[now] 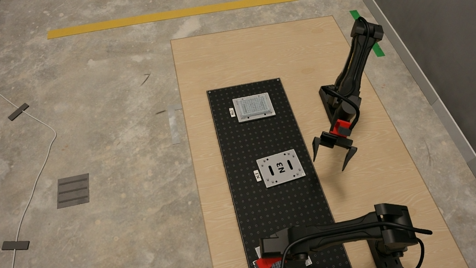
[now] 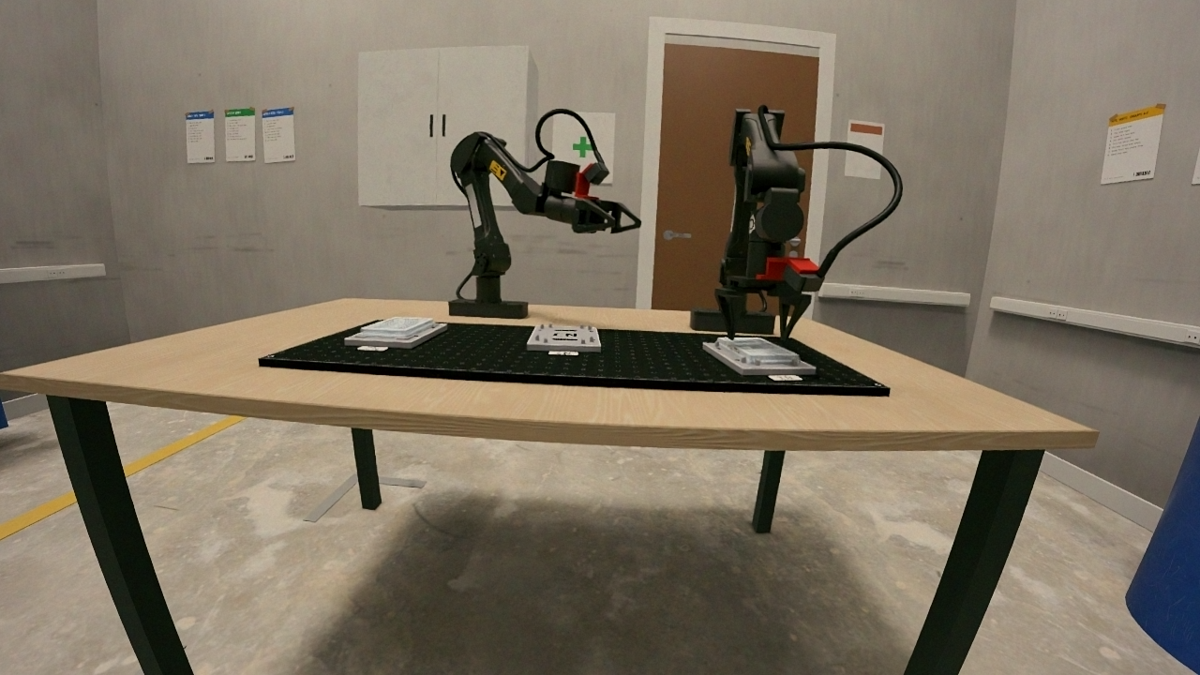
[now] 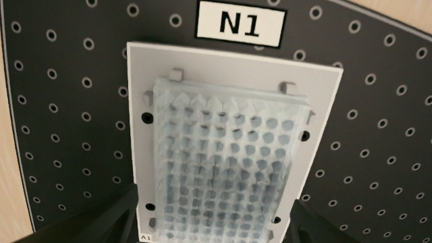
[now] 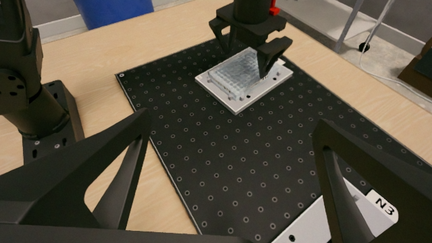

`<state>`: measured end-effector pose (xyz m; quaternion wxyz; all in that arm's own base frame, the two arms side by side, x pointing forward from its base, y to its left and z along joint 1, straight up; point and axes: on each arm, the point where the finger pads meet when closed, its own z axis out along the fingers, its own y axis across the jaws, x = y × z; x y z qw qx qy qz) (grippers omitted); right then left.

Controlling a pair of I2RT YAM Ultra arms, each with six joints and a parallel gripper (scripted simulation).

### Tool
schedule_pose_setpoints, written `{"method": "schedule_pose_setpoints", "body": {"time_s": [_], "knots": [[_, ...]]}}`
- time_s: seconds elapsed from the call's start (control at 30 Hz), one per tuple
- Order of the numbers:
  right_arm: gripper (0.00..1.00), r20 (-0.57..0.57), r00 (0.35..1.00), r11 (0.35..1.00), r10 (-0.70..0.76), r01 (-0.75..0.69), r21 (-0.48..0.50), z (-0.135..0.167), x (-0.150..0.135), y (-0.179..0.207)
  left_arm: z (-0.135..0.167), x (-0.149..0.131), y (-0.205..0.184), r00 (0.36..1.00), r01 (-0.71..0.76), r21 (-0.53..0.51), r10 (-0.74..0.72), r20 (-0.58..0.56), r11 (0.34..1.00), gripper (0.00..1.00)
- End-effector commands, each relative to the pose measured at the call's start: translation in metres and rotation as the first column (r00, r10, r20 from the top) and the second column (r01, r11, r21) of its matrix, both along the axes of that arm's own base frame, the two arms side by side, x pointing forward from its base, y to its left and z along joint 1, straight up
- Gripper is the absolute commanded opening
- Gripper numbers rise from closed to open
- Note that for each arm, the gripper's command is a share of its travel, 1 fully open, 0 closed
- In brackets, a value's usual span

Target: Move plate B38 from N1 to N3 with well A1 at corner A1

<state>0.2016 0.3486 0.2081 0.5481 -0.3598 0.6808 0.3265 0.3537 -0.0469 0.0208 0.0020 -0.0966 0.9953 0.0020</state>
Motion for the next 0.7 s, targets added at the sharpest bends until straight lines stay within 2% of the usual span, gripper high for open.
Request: {"method": "schedule_pose_setpoints", "body": {"time_s": [0.0,0.67], "knots": [[1.00,0.020,1.000,1.000,0.019,-0.020,0.016,0.005,-0.007,-0.001,0.011,0.006,-0.003,1.000,0.011,-0.007,-0.011,0.017,1.000,1.00],[1.00,0.020,1.000,1.000,0.019,-0.020,0.016,0.005,-0.007,-0.001,-0.020,0.002,-0.005,1.000,0.015,-0.004,-0.015,-0.002,1.000,1.00]]}}
